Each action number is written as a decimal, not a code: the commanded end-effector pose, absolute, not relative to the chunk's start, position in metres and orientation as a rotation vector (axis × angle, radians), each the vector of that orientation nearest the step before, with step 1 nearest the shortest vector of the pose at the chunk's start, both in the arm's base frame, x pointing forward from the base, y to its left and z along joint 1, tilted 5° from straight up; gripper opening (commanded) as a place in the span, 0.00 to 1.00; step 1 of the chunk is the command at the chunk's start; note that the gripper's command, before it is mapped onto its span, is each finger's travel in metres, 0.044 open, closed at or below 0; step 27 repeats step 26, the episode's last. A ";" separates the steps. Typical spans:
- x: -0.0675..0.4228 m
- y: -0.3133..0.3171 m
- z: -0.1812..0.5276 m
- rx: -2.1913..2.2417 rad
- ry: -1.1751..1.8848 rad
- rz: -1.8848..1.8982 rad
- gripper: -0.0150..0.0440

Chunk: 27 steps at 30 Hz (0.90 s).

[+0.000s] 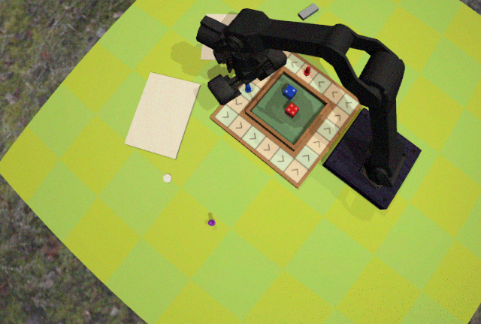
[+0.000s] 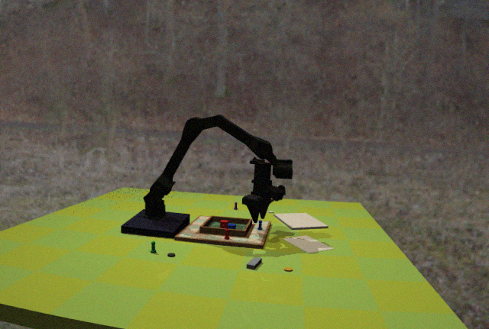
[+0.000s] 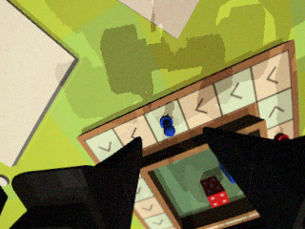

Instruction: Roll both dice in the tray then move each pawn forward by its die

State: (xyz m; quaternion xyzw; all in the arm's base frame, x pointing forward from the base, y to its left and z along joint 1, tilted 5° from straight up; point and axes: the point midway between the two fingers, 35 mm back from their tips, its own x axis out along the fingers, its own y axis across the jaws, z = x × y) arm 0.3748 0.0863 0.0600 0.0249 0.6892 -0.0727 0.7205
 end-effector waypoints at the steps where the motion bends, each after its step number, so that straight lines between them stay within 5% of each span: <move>1: 0.376 0.089 0.089 0.058 1.501 -0.158 0.97; 6: 0.369 0.088 0.095 0.049 1.503 -0.150 1.00; 19: 0.214 0.056 0.159 -0.126 1.523 0.011 1.00; 20: 0.256 0.067 0.155 -0.071 1.507 -0.028 1.00; 27: 0.256 0.067 0.155 -0.071 1.507 -0.028 1.00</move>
